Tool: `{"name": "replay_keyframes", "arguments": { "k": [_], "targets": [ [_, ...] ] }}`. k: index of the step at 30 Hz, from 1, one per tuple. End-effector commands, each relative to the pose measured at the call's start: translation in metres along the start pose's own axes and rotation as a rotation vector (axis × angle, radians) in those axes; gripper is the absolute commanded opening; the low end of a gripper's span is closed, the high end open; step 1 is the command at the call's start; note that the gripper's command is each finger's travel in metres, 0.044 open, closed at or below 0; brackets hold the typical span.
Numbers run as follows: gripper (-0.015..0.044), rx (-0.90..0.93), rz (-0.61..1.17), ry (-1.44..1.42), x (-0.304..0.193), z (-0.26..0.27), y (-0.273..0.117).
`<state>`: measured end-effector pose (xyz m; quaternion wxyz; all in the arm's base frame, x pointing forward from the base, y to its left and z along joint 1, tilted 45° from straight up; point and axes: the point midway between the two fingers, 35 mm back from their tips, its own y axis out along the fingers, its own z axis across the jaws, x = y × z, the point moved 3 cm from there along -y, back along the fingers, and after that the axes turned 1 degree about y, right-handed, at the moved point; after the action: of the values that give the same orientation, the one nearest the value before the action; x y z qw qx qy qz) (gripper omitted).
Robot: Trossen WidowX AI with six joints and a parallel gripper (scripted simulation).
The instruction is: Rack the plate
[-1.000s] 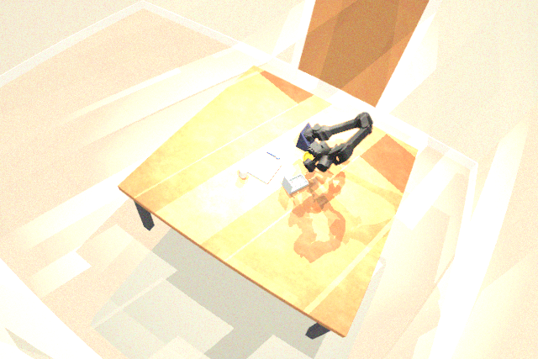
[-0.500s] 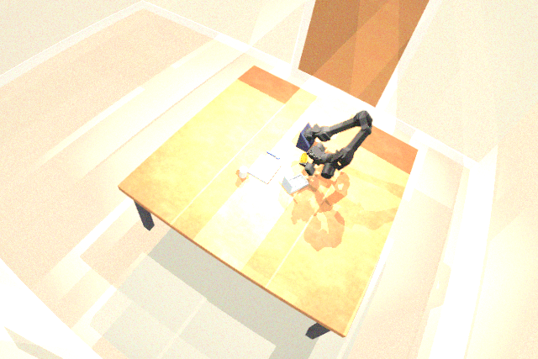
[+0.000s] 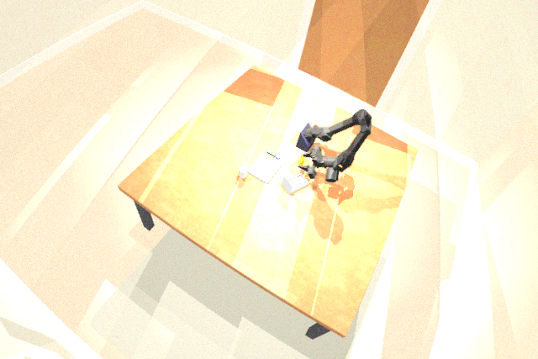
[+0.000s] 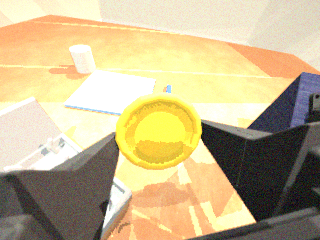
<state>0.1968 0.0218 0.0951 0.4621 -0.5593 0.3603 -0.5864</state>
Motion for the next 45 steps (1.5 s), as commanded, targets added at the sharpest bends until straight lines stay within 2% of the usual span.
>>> {"name": "replay_keyframes", "arguments": {
  "k": [1, 24, 45],
  "targets": [
    [0.0000, 0.041, -0.052, -0.017, -0.003, 0.000, 0.002],
    [0.0000, 0.418, -0.301, -0.104, -0.033, 0.003, -0.004],
    [0.0000, 0.834, -0.401, -0.106, -0.061, -0.007, -0.025]
  ]
}}
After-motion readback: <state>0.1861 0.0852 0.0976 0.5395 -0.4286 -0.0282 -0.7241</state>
